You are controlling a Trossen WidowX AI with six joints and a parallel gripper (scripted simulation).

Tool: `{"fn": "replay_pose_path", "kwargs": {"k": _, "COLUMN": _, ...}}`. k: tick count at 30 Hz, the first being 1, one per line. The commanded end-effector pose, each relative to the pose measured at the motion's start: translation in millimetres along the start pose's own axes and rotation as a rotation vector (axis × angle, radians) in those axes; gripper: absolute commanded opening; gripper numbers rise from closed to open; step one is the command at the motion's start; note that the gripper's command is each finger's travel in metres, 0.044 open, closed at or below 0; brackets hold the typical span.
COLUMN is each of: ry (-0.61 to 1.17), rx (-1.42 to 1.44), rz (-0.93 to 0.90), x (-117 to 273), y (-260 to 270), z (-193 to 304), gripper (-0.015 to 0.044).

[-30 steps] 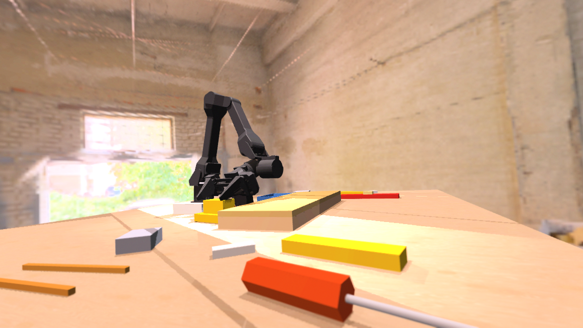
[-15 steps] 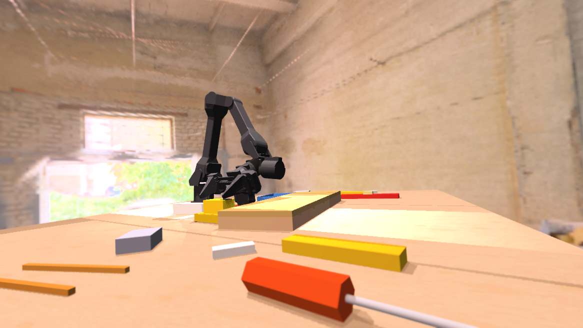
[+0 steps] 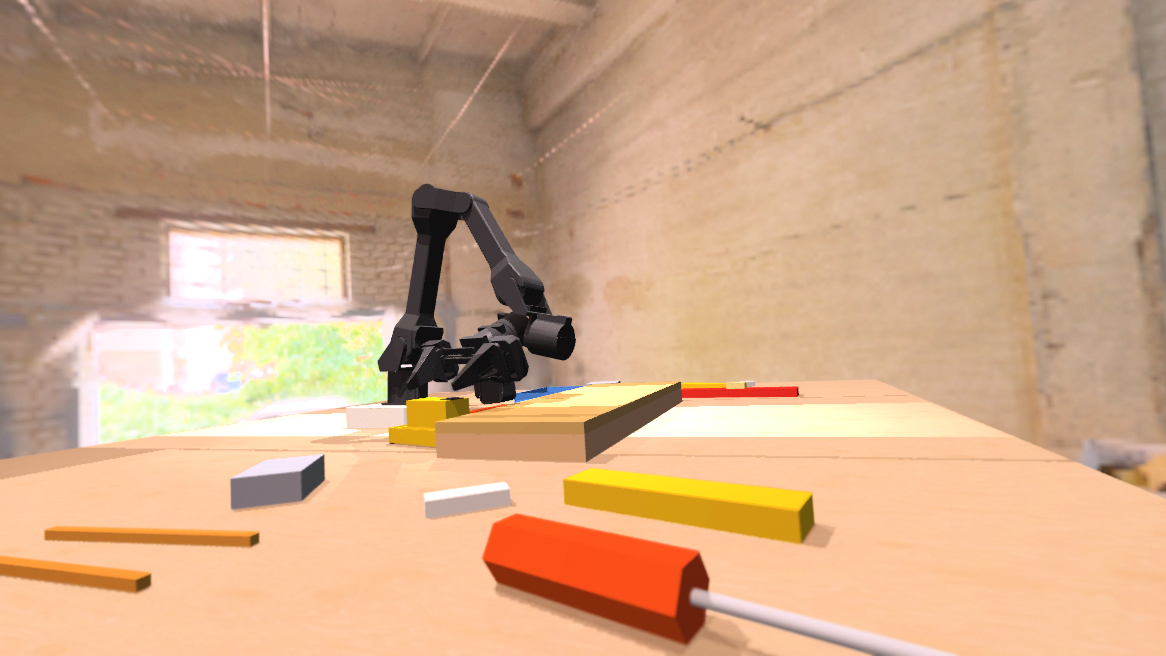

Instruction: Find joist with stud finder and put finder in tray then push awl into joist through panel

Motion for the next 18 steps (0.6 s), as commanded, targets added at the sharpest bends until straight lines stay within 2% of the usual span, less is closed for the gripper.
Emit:
{"fn": "replay_pose_path", "kwargs": {"k": 1, "ry": -0.002, "rx": -0.011, "rz": 0.004, "x": 9, "y": 0, "z": 20, "gripper": 0.0440}}
{"fn": "replay_pose_path", "kwargs": {"k": 5, "ry": 0.001, "rx": -0.009, "rz": 0.003, "x": 26, "y": 10, "z": 63, "gripper": 0.0440}}
{"fn": "replay_pose_path", "kwargs": {"k": 11, "ry": -0.016, "rx": -0.045, "rz": 0.005, "x": 24, "y": 8, "z": 60, "gripper": 0.0440}}
{"fn": "replay_pose_path", "kwargs": {"k": 13, "ry": -0.144, "rx": -0.183, "rz": -0.043, "x": 12, "y": 11, "z": 59, "gripper": 0.0440}}
{"fn": "replay_pose_path", "kwargs": {"k": 18, "ry": -0.587, "rx": -0.733, "rz": -0.236, "x": -23, "y": 22, "z": 60, "gripper": 0.0440}}
Point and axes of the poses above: the point midway between the two fingers, 35 mm back from their tips, its own x axis back along the fingers, its own y axis across the jaws, z = x × y, the point moved 7 cm from there along x, back along the fingers, and after that the axes turned 9 degrees about x, right-handed, at the moved point
